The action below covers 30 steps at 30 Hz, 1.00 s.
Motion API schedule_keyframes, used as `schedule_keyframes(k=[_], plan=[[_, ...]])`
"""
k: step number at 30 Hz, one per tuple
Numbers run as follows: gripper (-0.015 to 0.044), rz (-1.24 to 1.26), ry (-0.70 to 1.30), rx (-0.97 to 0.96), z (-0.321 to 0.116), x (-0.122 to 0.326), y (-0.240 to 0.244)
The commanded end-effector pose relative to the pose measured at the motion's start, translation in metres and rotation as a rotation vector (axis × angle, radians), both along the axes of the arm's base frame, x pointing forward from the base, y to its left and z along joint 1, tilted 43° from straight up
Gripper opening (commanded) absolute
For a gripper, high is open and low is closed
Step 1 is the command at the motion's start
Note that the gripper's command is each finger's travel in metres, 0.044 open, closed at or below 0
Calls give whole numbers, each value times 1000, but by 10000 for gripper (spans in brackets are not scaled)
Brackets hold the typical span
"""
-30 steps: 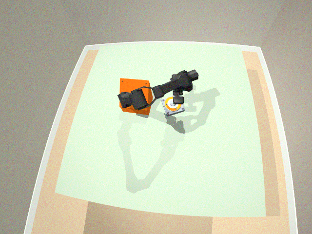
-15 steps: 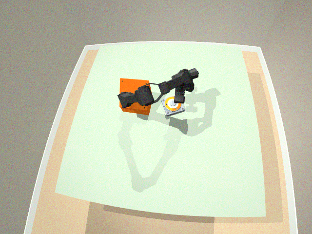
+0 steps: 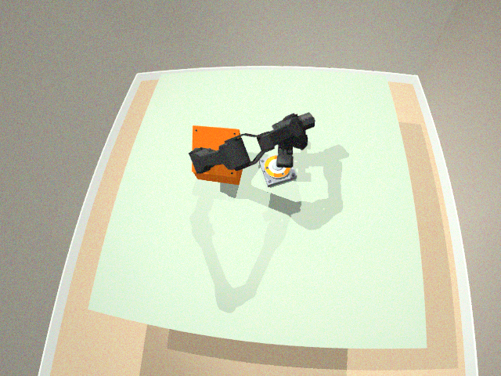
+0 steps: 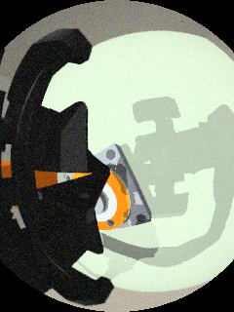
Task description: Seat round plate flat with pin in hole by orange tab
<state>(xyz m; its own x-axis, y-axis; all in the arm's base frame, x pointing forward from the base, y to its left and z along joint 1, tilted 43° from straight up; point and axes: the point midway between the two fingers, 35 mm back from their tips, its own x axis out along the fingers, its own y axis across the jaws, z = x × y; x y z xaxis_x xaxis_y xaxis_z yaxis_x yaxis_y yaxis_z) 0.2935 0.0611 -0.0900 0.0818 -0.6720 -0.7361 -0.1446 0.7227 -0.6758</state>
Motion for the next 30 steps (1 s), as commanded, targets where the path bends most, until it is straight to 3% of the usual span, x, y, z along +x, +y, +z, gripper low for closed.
schedule_keyframes(k=[1, 30], plan=[[0, -7, 5, -1, -3, -7, -2], [0, -7, 6, 0, -6, -26, 0]])
